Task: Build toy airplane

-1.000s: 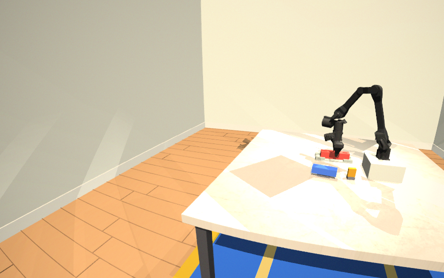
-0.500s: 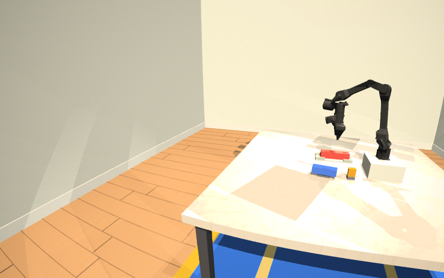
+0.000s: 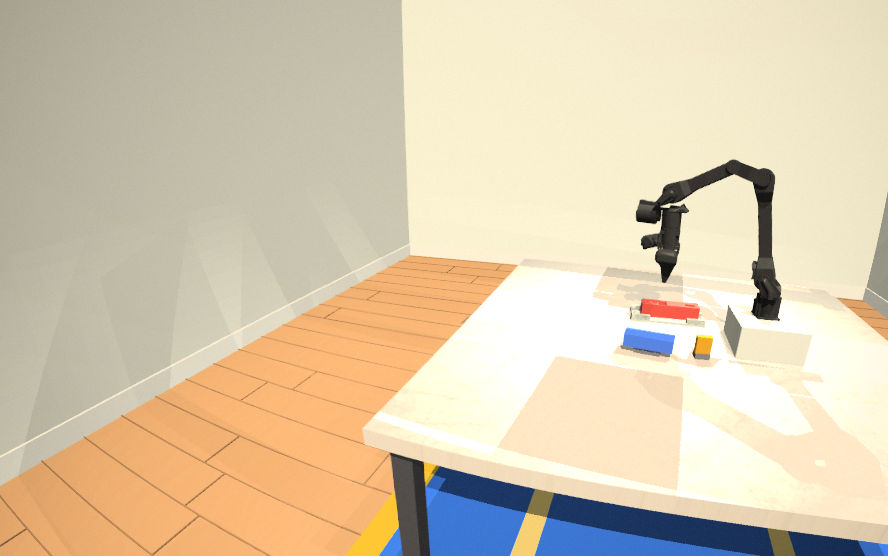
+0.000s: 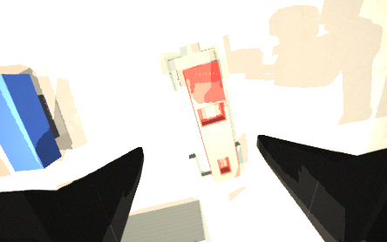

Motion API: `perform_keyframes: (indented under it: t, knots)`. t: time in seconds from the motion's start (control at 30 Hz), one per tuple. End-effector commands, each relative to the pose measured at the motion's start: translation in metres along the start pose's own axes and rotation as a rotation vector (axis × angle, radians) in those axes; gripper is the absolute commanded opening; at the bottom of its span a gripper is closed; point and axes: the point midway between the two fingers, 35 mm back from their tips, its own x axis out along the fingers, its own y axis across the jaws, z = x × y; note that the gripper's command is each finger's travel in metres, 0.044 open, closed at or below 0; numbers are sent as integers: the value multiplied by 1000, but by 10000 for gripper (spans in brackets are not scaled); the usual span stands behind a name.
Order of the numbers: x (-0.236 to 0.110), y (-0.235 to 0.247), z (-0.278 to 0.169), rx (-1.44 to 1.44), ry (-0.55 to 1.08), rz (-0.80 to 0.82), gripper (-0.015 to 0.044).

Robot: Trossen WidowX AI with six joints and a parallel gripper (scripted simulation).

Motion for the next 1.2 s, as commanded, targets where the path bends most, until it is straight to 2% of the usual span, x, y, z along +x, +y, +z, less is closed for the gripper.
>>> perform_keyframes:
  t: [0.0, 0.17, 0.37, 0.57, 0.7, 1.17]
  knots:
    - [3, 60, 20, -11, -2, 6, 440]
    - [7, 144, 26, -11, -2, 13, 440]
    - [13, 236, 9, -11, -1, 17, 440]
    - [13, 241, 7, -11, -1, 18, 440]
    - [46, 242, 7, -11, -1, 17, 440]
    - [66, 242, 7, -11, -1, 17, 440]
